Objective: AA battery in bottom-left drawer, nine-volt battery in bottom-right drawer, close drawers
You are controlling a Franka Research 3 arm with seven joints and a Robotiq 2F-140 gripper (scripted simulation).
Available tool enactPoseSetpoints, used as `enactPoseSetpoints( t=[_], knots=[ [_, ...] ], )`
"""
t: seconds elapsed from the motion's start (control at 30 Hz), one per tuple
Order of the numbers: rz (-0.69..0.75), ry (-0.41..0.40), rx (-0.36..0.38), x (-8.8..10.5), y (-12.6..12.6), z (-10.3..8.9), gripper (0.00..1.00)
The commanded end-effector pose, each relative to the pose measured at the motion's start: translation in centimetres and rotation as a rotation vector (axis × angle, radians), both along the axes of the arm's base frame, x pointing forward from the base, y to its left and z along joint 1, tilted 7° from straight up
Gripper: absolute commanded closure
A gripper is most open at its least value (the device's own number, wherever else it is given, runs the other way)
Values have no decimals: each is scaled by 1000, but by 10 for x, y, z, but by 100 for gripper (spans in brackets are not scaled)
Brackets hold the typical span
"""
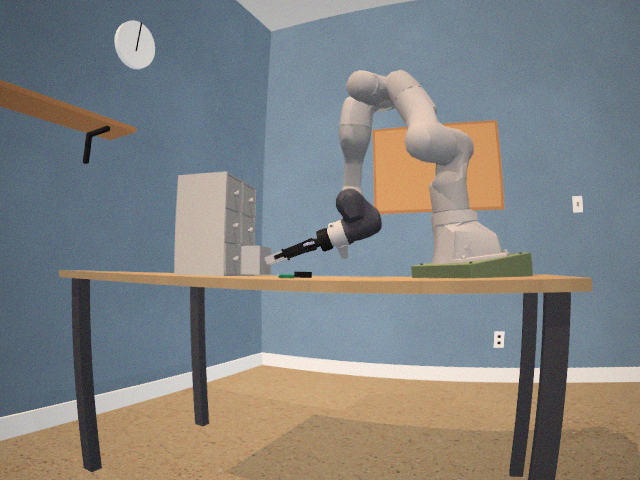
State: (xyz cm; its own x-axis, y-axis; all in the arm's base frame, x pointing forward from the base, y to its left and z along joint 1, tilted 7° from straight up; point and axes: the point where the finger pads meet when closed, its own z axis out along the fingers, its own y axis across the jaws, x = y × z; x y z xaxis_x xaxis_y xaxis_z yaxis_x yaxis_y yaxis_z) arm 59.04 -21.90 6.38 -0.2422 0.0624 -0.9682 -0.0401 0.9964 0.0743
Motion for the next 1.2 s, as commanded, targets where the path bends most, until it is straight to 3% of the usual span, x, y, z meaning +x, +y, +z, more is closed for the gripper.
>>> enactPoseSetpoints(
  t=[0.0, 0.33, 0.63, 0.9, 1.0, 1.17],
  knots=[
    [0, 0, -3, -1, -1, 0, 80],
    [0, 0, -3, -11, -1, -1, 80],
    [0, 0, -3, -49, -2, -5, 80],
    [0, 0, -3, -52, -3, -3, 80],
    [0, 0, -3, -60, -4, 9, 80],
    [0, 0, -3, -84, -7, 46, 80]
  ],
)
